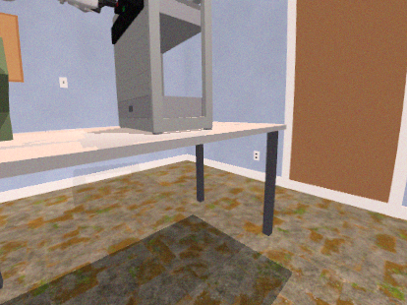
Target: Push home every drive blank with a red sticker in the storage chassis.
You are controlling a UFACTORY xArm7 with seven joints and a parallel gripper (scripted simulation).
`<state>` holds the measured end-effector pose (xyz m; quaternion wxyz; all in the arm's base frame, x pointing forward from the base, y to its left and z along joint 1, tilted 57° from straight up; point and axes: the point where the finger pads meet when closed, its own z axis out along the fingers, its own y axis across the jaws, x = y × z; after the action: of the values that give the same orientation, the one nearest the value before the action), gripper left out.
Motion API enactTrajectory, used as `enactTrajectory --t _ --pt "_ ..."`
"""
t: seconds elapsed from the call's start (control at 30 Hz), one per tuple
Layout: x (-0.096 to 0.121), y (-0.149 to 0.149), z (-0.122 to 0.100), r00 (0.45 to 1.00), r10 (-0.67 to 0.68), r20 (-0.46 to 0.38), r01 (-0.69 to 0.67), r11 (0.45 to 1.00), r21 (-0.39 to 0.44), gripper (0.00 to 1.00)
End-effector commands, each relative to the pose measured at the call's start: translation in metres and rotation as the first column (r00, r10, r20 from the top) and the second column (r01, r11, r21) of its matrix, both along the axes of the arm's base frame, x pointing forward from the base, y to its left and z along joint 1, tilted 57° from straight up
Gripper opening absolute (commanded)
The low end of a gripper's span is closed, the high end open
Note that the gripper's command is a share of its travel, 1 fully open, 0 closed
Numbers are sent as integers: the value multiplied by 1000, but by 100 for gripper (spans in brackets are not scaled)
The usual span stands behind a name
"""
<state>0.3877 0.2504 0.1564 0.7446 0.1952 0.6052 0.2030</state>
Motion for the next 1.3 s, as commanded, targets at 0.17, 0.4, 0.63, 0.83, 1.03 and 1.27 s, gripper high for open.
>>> enactTrajectory --t 0.17,0.4,0.63,0.83,1.03,1.27 --pt "6 2 2 1000 2 1 -2 1000 3 0" --pt "10 1 3 1000 2 1 -2 1000 3 0" --pt "10 1 3 1000 2 1 -2 1000 3 0" --pt "17 1 4 1000 2 1 -2 1000 3 0" --pt "19 1 5 1000 2 1 -2 1000 3 0" --pt "20 1 5 1000 2 1 -2 1000 3 0"
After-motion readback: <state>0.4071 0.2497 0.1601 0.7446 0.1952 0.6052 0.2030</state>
